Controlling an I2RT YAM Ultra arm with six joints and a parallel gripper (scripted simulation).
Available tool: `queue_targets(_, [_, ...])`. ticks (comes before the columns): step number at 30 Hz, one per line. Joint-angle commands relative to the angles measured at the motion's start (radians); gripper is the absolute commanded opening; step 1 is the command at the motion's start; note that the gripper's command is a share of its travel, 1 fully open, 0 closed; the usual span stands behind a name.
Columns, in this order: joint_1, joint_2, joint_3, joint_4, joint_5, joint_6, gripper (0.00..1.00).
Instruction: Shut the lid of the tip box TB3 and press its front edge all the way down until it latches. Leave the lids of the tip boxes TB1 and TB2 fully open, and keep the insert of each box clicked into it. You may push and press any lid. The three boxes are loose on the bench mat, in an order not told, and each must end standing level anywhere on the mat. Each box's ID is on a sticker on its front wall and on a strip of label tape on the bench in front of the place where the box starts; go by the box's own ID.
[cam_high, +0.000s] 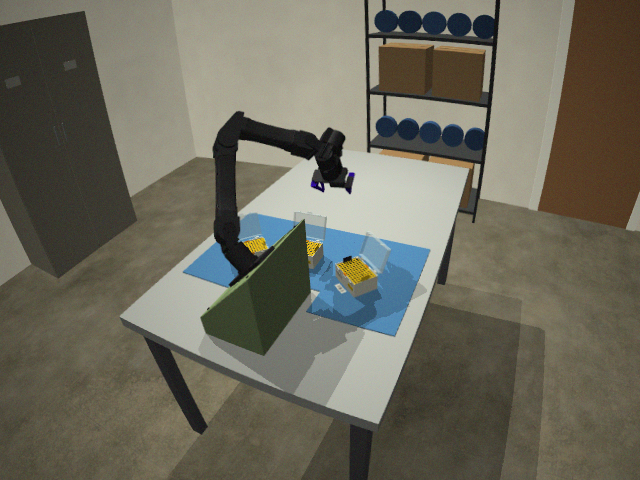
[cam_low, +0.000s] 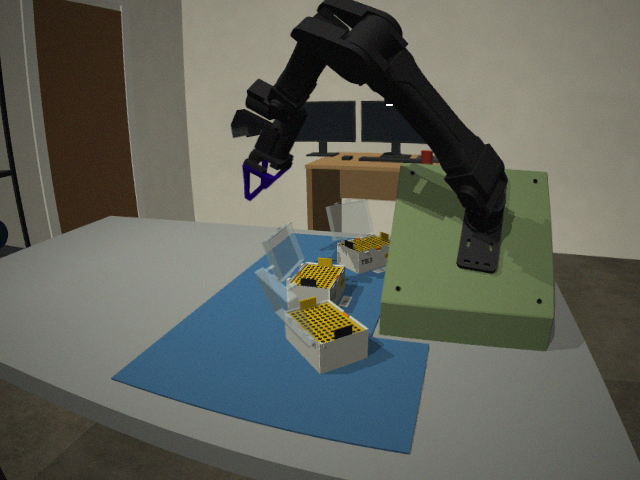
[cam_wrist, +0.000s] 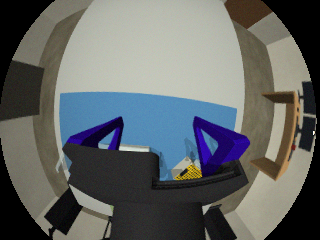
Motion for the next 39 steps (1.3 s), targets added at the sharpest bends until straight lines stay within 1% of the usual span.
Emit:
queue_targets(1, [-0.006, -0.006, 0.004, 0.003, 0.0, 0.0, 1.0])
queue_targets(17, [-0.006, -0.006, 0.004, 0.003, 0.0, 0.0, 1.0])
queue_targets(18, [0.005, -0.033, -0.002, -0.018, 0.035, 0.007, 0.0])
queue_targets(19, [0.012, -0.057, -0.007, -0.036, 0.062, 0.012, 0.0])
queue_targets(21, [0.012, -0.089, -0.018, -0.057, 0.062, 0.012, 0.0])
queue_targets(23, [0.012, -0.096, -0.02, -0.062, 0.062, 0.012, 0.0])
queue_targets(25, [0.032, -0.14, -0.021, -0.118, 0.123, 0.021, 0.0])
queue_targets(27, [0.035, -0.176, -0.044, -0.129, 0.124, 0.024, 0.0])
queue_targets(29, [0.055, -0.218, -0.043, -0.183, 0.185, 0.033, 0.0])
queue_targets(32, [0.058, -0.266, -0.075, -0.198, 0.186, 0.036, 0.0])
queue_targets(34, [0.058, -0.266, -0.075, -0.198, 0.186, 0.036, 0.0])
queue_targets(36, [0.079, -0.305, -0.073, -0.251, 0.247, 0.047, 0.0])
queue_targets(39, [0.081, -0.351, -0.102, -0.266, 0.247, 0.048, 0.0])
